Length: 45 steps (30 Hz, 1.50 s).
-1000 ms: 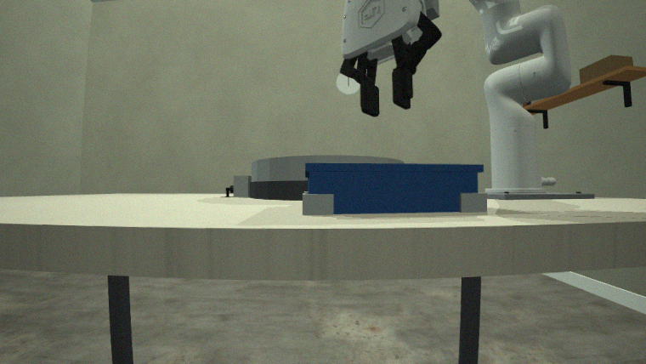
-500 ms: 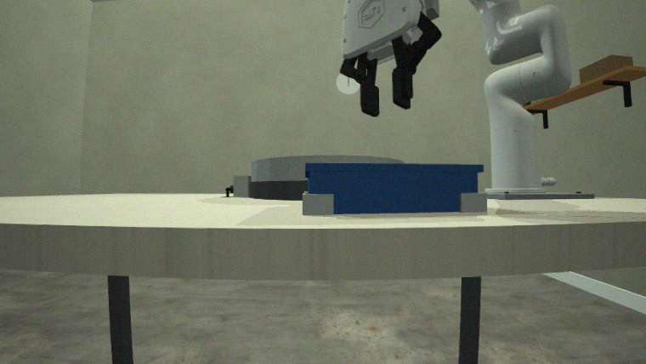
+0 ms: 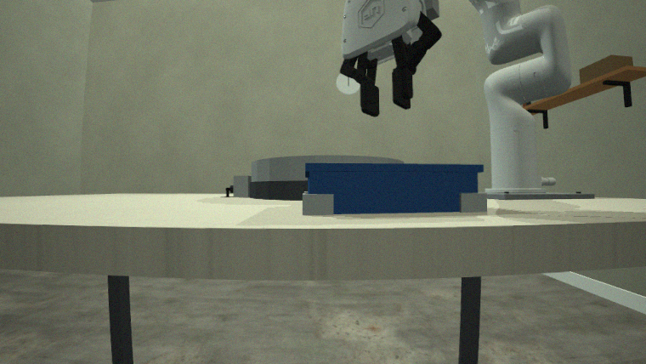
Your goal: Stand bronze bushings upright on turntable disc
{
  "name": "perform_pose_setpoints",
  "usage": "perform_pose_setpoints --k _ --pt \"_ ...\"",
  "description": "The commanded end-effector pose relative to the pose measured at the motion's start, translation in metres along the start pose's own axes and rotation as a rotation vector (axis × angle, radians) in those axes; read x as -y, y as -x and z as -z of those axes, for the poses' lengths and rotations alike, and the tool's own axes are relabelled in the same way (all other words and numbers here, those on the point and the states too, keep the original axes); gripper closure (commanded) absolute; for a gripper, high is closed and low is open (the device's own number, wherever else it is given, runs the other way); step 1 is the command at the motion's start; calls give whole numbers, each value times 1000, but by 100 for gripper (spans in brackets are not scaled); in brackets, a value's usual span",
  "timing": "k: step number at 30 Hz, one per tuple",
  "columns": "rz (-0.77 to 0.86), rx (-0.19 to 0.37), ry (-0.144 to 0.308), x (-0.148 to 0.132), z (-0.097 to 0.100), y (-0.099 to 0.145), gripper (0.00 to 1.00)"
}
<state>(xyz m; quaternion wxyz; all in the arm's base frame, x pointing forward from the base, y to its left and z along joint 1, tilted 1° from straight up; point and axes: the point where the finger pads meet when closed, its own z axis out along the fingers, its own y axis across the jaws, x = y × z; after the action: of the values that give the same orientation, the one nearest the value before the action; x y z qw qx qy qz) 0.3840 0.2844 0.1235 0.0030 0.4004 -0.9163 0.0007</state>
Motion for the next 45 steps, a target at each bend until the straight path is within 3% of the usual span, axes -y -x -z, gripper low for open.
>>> perform_pose_setpoints --k 1,33,41,45 --pt "0 4 -1 0 1 1 59" --pt "0 4 -1 0 1 1 59" --pt "0 4 -1 0 -15 1 59" --pt "0 4 -1 0 -33 1 59"
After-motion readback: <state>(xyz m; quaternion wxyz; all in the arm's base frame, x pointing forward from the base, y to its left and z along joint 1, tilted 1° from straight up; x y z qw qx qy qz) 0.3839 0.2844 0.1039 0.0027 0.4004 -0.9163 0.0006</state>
